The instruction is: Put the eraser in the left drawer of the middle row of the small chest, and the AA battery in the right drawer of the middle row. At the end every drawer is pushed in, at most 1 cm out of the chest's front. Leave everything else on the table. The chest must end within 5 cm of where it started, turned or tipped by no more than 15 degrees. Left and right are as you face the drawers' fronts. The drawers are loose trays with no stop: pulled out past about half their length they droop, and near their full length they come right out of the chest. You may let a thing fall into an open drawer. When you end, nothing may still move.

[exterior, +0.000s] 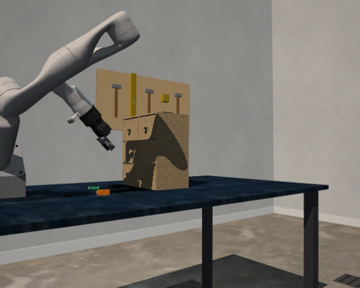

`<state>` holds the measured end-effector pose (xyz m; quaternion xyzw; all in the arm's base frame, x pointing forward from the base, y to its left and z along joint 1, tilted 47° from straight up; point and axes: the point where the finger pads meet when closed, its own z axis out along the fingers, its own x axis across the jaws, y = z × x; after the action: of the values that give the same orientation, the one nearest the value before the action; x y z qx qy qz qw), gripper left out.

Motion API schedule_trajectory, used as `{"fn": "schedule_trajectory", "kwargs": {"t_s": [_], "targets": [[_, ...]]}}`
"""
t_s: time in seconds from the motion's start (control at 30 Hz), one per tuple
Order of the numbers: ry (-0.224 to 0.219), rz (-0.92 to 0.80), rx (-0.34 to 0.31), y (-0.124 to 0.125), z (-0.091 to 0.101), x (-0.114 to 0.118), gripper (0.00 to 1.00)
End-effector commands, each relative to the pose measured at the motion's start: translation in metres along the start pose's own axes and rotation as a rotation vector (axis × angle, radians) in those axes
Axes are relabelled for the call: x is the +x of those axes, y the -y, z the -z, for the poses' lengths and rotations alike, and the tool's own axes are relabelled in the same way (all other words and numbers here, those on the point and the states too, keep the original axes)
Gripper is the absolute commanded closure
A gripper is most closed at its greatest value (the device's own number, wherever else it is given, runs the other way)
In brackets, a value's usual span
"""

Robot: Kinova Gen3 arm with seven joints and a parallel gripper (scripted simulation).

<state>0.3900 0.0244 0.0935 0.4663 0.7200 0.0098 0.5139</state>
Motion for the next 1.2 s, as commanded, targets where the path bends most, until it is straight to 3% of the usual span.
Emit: {"fn": "schedule_trajectory", "kwargs": {"t_s": [0.0, 1.17], "targets": [[-0.012, 0.012, -0.015, -0.0019, 0.0084, 0.0049, 0.33], [-0.012, 0.011, 0.009, -0.0012, 0.0119, 0.0051, 0.33]]}}
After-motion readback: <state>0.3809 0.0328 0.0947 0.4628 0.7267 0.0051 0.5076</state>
